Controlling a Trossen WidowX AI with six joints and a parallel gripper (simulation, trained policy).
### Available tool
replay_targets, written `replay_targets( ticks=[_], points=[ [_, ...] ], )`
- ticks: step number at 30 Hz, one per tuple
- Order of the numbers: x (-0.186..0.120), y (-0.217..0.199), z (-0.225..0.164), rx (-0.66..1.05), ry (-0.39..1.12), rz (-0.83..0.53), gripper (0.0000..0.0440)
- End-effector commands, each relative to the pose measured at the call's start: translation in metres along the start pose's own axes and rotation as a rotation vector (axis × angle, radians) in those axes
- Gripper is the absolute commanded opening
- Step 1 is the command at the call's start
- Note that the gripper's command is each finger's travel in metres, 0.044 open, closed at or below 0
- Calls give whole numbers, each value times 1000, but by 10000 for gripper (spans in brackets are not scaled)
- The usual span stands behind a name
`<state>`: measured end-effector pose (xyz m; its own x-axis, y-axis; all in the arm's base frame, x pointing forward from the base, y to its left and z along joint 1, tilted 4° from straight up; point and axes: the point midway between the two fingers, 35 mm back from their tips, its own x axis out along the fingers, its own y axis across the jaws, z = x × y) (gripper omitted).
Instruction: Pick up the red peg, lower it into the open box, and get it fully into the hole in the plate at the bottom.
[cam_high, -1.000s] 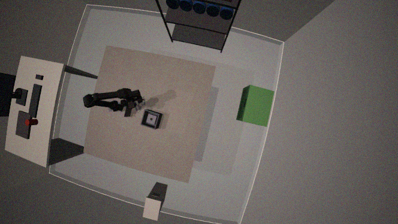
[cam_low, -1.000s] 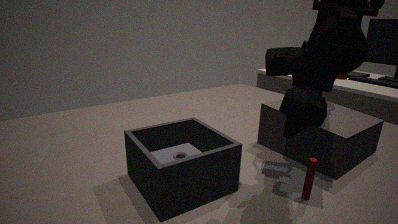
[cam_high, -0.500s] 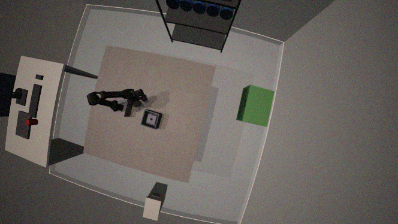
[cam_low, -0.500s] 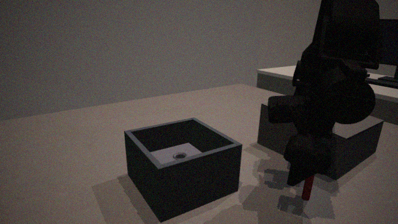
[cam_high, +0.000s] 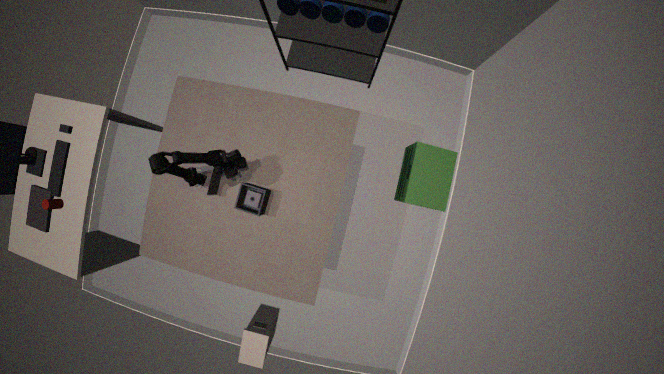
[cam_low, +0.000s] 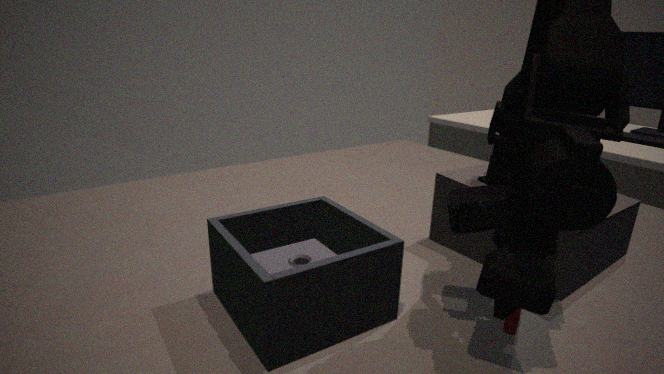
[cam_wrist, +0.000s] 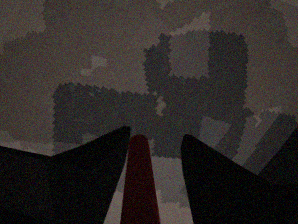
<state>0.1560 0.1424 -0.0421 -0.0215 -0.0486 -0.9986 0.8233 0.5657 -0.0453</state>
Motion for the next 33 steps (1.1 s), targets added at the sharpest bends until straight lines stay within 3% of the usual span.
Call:
replay_targets(
  ticks=[1,4,33],
  points=[
    [-1,4,-2,-5,32,0,70],
    [-3,5,-2,-4,55,-5,0],
    [-102,58,74,-102,-172,123,0]
  ],
)
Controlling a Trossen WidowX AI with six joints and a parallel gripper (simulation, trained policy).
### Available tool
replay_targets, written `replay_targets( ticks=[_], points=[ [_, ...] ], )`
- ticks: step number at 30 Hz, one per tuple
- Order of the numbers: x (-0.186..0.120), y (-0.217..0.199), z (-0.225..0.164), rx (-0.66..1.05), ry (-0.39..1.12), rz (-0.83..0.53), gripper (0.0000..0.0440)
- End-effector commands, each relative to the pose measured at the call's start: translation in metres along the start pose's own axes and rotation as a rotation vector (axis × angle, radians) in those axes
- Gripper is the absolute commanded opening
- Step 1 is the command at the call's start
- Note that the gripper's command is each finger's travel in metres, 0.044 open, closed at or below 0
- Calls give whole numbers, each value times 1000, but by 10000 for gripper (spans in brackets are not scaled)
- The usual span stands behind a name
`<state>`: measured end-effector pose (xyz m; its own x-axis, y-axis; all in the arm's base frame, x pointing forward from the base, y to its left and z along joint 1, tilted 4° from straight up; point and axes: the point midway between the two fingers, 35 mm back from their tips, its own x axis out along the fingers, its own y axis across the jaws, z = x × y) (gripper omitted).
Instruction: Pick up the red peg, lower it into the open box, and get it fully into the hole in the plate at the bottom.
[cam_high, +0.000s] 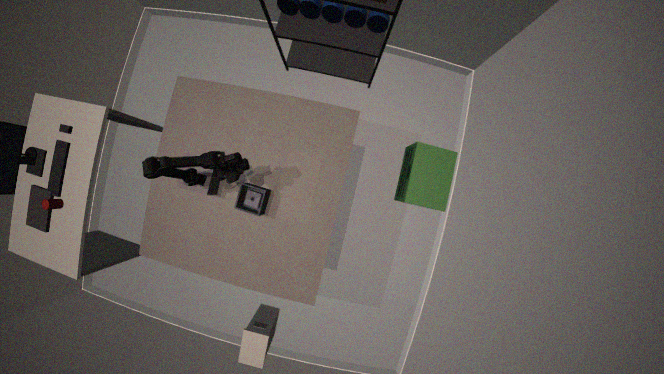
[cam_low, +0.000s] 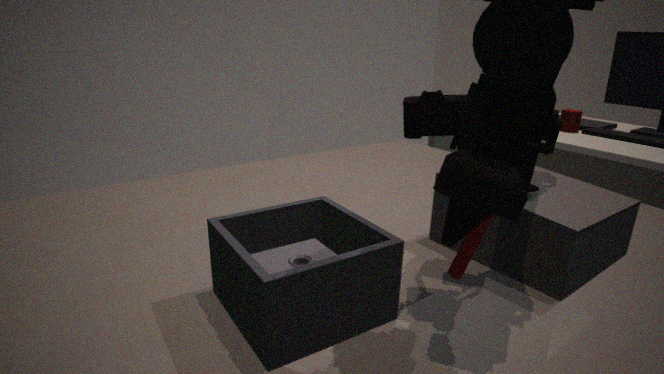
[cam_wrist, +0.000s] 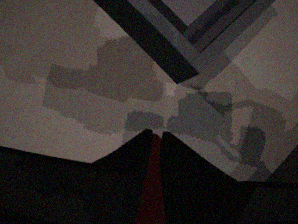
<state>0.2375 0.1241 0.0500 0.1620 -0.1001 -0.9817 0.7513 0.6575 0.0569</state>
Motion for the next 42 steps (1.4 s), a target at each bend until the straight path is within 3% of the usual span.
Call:
replay_targets(
  ticks=[1,21,32,42],
  points=[
    [-9,7,16,7,-24,9,0],
    [-11,5,115,142,-62,-14,0],
    [11,-5,155,213,-36,-33,6],
    [47,-11,165,235,19,-63,15]
  ],
)
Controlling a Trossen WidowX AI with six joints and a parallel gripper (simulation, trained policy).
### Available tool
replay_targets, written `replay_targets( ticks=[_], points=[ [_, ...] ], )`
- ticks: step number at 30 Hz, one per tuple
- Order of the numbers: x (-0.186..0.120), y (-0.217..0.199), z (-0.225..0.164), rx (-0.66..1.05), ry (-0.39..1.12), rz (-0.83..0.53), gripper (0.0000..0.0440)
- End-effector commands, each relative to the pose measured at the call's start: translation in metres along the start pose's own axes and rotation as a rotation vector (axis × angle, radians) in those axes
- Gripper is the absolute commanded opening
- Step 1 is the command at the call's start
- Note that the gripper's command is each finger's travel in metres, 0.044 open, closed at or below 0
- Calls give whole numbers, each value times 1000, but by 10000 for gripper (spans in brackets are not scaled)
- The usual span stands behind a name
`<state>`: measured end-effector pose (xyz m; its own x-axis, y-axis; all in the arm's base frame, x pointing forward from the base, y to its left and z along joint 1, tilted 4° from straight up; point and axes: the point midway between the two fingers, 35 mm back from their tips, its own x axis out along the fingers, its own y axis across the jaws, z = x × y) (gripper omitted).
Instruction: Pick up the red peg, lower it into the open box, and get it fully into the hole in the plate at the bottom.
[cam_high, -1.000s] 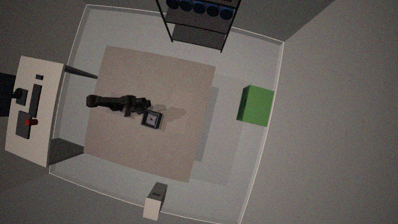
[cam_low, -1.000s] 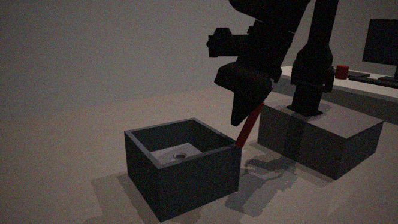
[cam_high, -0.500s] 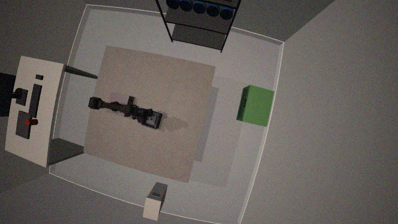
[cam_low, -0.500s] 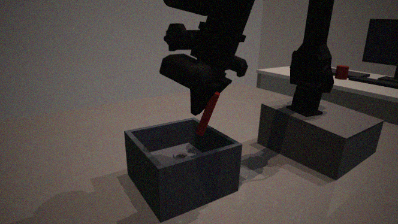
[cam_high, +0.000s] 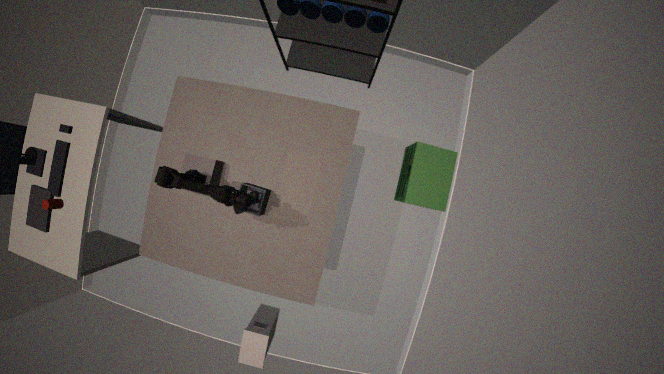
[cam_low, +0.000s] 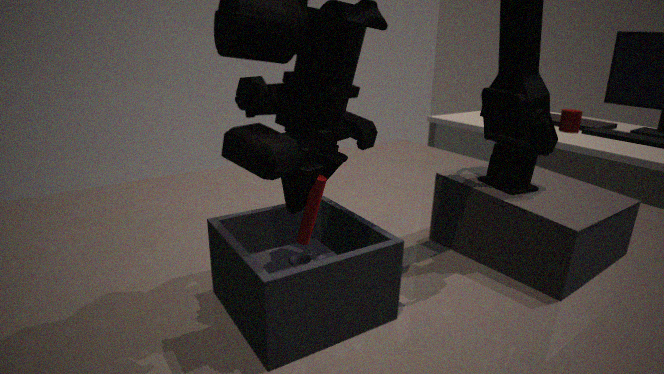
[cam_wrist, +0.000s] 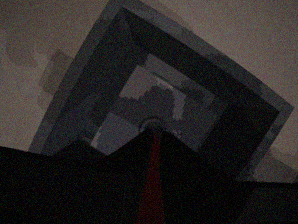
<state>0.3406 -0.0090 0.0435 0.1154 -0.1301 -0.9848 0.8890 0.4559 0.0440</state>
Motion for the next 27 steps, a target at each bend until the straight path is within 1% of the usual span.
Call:
replay_targets(
  ticks=[1,4,8,12,20,23,24,27],
  points=[
    [15,-1,1,-6,21,-14,30],
    [26,-3,2,-21,33,-34,99],
    [38,-3,5,-58,40,-67,128],
    [44,5,16,-49,35,-49,218],
    [50,16,36,-46,20,-22,363],
    [50,23,48,-37,-4,7,425],
    [49,25,52,-32,-14,17,440],
    [47,29,65,-19,-43,42,440]
  ],
)
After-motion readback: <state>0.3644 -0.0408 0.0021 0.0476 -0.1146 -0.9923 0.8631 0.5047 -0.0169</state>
